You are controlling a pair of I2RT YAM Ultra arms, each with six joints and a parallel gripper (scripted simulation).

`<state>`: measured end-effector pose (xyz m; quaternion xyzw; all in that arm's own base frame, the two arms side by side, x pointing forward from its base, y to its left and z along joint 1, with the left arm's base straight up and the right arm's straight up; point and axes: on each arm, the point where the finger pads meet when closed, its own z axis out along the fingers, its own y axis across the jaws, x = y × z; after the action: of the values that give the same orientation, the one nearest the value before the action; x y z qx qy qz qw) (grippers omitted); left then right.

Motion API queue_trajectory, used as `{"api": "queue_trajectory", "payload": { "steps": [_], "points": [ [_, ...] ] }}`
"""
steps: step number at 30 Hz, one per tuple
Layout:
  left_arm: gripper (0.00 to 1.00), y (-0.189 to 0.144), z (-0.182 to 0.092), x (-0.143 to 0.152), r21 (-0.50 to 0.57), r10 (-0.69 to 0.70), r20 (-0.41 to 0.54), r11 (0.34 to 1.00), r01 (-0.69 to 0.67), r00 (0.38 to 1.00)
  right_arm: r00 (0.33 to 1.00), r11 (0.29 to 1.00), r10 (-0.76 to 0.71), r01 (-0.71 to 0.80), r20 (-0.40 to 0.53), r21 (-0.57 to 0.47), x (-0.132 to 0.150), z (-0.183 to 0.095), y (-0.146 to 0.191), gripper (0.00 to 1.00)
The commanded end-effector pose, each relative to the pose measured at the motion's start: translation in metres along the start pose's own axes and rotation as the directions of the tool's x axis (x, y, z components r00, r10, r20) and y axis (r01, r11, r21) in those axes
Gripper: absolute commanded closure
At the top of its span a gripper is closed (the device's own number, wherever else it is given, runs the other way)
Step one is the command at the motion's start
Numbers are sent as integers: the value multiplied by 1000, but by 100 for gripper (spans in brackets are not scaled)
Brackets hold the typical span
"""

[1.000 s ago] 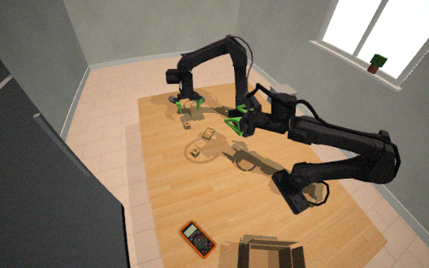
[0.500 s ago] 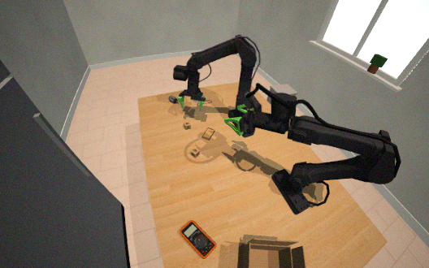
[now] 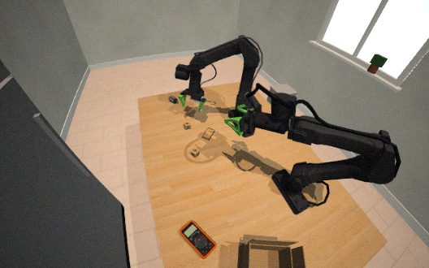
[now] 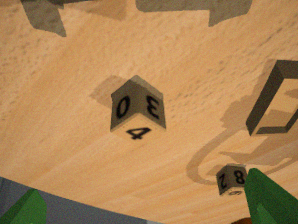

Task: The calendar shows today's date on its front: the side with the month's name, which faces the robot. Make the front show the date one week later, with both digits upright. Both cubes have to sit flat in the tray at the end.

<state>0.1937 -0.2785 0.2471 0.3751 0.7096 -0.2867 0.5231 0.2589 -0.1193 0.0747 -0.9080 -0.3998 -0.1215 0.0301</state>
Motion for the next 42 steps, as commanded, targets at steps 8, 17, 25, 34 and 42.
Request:
{"api": "queue_trajectory", "payload": {
  "steps": [8, 17, 25, 34, 42],
  "points": [
    [0, 1, -6, -17, -4, 0, 45, 1000, 0, 999, 1000, 999, 6, -6, 8, -41, -1, -9, 5, 0],
    [0, 14, -8, 11, -162, -135, -130, 980, 113, 982, 946, 956, -290, 292, -143, -3, 44, -5, -8, 45],
    [0, 12, -14, 11, -241, -185, -191, 961, 136, 964, 808, 832, -539, 555, -238, -1, 78, 4, -24, 45],
    [0, 8, -22, 8, -315, -216, -232, 939, 137, 948, 495, 535, -818, 842, -292, -73, 120, 17, -42, 45],
    [0, 8, -27, 6, -355, -228, -247, 926, 131, 942, 226, 267, -937, 955, -267, -129, 141, 28, -49, 45]
  ]
}}
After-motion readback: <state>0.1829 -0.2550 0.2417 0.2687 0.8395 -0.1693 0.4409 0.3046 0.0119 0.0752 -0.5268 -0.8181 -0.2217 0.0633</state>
